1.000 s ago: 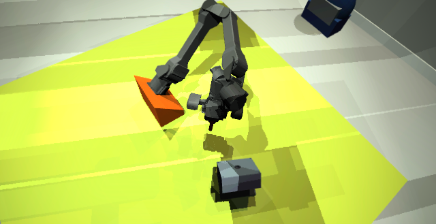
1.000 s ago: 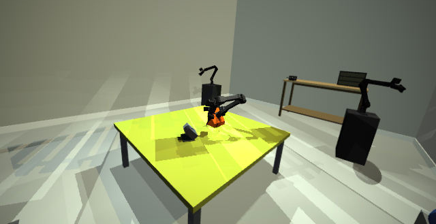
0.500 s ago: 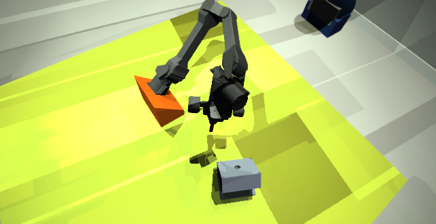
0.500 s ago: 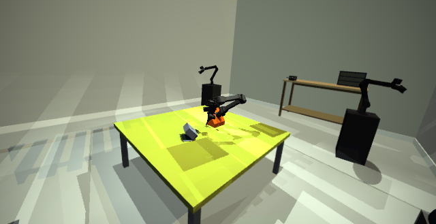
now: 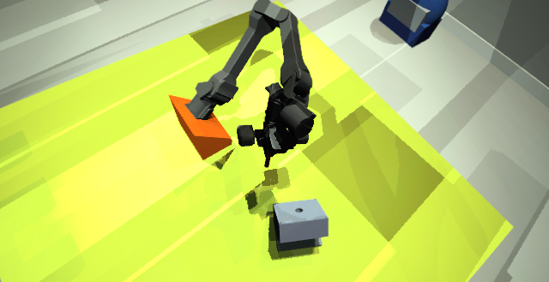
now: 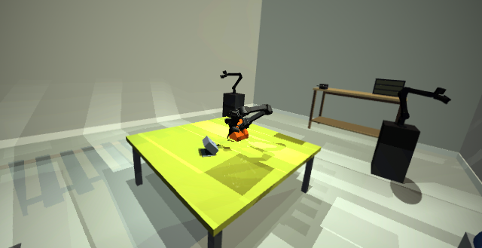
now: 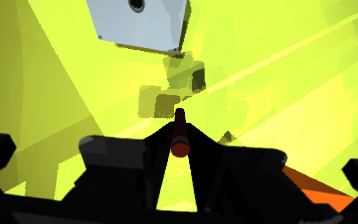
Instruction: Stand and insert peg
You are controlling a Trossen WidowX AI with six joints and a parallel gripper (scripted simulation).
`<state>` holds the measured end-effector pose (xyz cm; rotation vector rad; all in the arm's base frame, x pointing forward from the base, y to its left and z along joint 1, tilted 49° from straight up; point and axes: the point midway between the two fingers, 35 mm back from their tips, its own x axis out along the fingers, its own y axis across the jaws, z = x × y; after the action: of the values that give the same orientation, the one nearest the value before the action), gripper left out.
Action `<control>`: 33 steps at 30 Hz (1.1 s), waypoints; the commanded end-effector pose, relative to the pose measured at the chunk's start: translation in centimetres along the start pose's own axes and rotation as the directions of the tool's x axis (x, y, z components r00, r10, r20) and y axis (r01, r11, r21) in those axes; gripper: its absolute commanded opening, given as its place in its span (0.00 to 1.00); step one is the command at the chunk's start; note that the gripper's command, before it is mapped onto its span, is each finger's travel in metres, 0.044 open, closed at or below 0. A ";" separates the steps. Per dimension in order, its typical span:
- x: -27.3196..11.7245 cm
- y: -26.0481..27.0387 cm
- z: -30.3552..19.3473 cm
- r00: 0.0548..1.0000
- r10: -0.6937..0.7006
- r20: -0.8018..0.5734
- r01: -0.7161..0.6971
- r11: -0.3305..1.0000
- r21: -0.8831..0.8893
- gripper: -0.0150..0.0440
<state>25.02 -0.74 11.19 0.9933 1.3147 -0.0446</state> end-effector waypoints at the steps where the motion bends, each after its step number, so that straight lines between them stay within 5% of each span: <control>1: 0.0 0.0 0.1 1.000 -0.004 0.010 0.005 0.999 -0.045 0.25; 33: -0.2 0.4 1.0 0.998 -0.009 0.066 0.035 0.914 -0.403 0.25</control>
<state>25.86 -1.07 11.48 0.6500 1.2222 0.1607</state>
